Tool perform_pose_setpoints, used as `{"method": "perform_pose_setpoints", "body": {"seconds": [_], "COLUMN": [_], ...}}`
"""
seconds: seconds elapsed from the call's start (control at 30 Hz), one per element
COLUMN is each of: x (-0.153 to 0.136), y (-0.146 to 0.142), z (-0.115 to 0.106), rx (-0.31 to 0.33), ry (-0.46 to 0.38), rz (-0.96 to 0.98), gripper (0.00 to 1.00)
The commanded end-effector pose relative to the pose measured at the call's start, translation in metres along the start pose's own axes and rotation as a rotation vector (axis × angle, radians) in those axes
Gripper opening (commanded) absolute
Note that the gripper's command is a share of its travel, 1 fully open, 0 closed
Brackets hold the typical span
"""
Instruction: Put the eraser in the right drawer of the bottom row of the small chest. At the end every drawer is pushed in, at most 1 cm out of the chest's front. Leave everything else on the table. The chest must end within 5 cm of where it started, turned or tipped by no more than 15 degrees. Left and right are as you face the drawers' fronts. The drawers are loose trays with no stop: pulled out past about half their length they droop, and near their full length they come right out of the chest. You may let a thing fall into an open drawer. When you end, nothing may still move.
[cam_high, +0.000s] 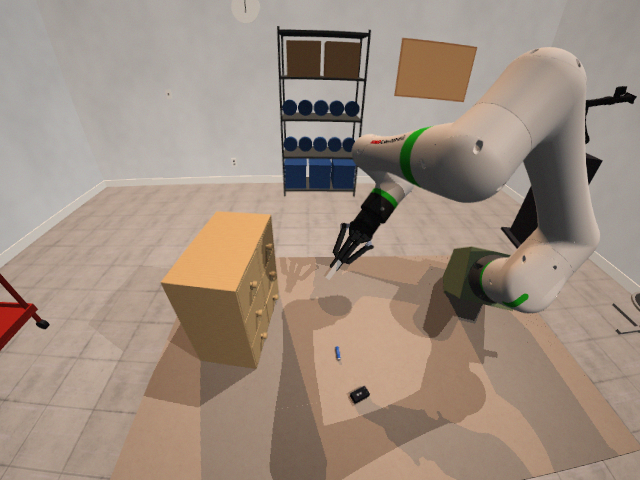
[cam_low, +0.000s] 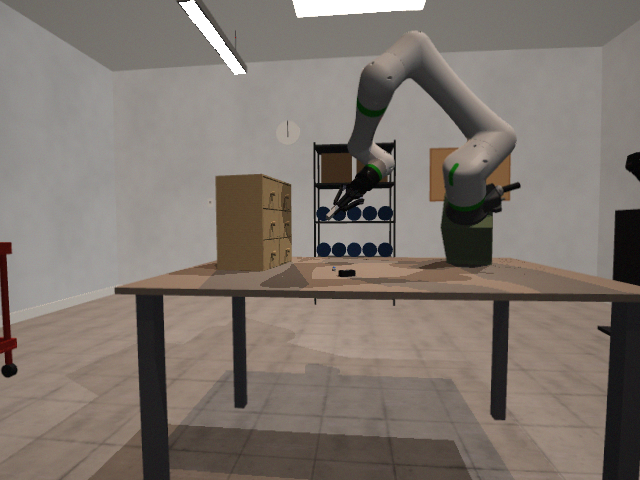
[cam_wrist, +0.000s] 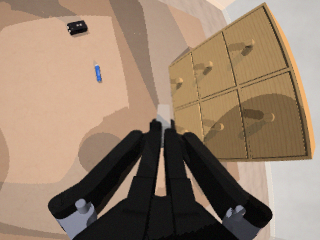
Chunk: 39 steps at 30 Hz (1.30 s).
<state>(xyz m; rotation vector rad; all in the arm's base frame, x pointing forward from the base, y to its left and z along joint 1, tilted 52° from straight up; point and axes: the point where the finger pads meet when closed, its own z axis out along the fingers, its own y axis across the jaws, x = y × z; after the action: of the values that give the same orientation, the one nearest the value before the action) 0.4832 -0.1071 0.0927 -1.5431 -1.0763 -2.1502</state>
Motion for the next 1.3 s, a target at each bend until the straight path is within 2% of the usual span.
{"method": "perform_pose_setpoints", "body": {"seconds": [0.0,0.07,0.57,0.63,1.13,1.2,1.27], "x": [0.004,0.004,0.017,0.017,0.028,0.028,0.029], "y": [-0.002,-0.002,-0.006,-0.006,-0.009,-0.009,-0.010], "z": [-0.006,-0.006,-0.025,-0.025,-0.041,-0.041,-0.042], "rx": [0.098,0.098,0.393,0.393,0.634,0.634,0.662], "ry": [0.002,0.002,0.001,0.001,0.001,0.001,0.001], "rz": [-0.142,-0.142,-0.564,-0.564,-0.909,-0.909,-0.949], "gripper": [0.00,0.00,0.00,0.00,0.00,0.00,0.00]}}
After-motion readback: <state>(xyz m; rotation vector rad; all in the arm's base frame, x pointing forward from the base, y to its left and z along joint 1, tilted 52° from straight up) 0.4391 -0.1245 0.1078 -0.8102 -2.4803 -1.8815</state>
